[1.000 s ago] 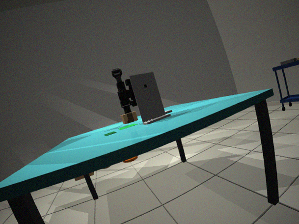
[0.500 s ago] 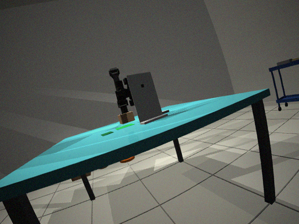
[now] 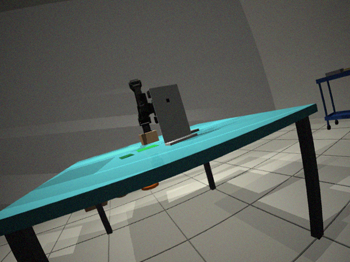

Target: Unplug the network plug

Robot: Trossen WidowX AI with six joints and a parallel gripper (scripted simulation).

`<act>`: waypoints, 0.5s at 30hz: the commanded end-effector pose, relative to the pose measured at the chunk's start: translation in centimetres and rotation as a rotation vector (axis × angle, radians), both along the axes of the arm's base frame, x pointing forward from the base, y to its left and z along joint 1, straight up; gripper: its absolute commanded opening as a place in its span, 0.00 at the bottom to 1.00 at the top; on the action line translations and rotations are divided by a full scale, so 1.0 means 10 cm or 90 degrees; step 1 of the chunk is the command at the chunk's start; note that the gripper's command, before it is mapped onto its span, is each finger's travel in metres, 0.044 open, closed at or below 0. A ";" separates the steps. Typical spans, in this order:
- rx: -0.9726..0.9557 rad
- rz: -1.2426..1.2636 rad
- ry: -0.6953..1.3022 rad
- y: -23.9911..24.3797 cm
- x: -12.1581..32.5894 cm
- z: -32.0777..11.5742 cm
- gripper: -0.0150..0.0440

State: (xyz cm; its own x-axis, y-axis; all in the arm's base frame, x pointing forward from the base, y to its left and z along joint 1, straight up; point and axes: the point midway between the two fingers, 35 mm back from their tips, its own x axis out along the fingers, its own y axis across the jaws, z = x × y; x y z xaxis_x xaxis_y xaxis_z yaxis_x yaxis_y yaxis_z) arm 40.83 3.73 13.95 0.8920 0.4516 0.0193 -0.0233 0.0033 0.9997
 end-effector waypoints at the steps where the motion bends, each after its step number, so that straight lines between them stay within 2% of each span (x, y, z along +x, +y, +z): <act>1: 0.002 -0.004 0.000 0.00 0.03 0.00 0.45; 15: 0.002 -0.004 0.000 0.00 0.03 0.00 0.29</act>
